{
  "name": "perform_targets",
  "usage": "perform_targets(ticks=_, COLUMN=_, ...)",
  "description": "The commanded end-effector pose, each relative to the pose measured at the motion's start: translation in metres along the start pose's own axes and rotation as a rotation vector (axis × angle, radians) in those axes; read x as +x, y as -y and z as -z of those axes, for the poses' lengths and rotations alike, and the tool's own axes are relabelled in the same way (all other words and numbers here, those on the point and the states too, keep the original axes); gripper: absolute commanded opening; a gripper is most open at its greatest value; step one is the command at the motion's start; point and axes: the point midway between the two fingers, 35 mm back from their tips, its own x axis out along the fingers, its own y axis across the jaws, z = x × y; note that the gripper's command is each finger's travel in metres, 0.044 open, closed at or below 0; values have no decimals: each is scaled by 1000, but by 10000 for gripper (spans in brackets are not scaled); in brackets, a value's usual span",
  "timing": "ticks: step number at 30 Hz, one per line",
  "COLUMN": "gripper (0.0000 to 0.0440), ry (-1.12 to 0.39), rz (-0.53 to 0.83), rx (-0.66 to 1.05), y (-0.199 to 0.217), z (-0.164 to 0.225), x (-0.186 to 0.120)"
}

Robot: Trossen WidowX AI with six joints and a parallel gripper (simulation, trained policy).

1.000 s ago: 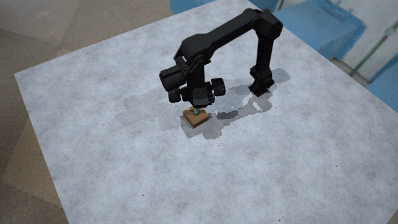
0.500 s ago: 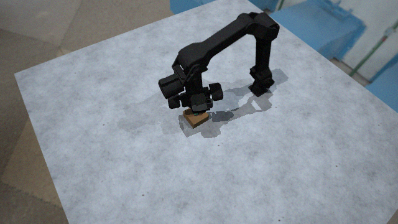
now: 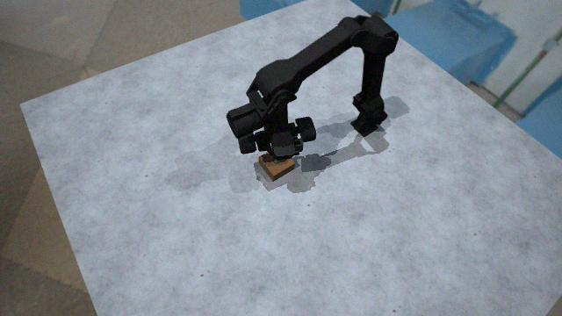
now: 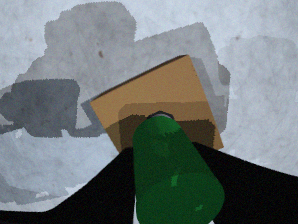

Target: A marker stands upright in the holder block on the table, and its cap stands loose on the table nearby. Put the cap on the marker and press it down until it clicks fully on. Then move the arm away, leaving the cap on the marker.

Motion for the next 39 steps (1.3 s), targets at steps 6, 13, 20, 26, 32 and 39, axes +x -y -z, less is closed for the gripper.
perform_targets(ticks=6, gripper=26, ry=-15, rz=-48, rx=-24, y=-7, z=0, x=19)
perform_targets(ticks=13, gripper=34, ry=-15, rz=-47, rx=-28, y=-6, z=0, x=20)
perform_targets(ticks=20, gripper=43, ry=-15, rz=-46, rx=-31, y=-6, z=0, x=20)
perform_targets(ticks=26, gripper=51, ry=-15, rz=-45, rx=-35, y=-6, z=0, x=21)
perform_targets(ticks=32, gripper=59, ry=-15, rz=-43, rx=-39, y=-6, z=0, x=22)
perform_targets(ticks=39, gripper=69, ry=-15, rz=-41, rx=-45, y=-6, z=0, x=23)
